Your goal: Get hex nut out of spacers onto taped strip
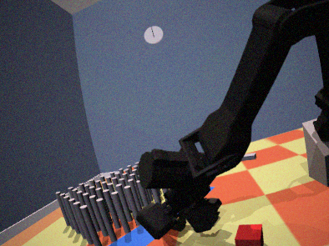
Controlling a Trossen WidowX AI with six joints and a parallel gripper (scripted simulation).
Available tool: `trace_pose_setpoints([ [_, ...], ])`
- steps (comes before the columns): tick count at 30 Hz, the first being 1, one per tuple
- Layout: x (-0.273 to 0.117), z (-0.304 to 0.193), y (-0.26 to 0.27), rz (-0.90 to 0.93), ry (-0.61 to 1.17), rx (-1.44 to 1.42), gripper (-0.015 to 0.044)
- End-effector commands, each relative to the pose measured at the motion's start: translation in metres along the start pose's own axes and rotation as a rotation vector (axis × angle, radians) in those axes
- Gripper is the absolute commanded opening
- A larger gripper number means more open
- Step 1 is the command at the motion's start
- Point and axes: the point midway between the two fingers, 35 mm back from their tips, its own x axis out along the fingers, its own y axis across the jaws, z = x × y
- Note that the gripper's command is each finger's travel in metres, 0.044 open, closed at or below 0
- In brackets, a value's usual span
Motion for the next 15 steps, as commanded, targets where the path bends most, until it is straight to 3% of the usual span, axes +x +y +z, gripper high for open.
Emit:
trace_pose_setpoints([
  [1, 0.0018, 0.0034, 0.0025, 0.008, -0.012, 0.006, 0.0000],
  [15, -0.0002, 0.0049, 0.0013, 0.007, -0.014, 0.006, 0.0000],
])
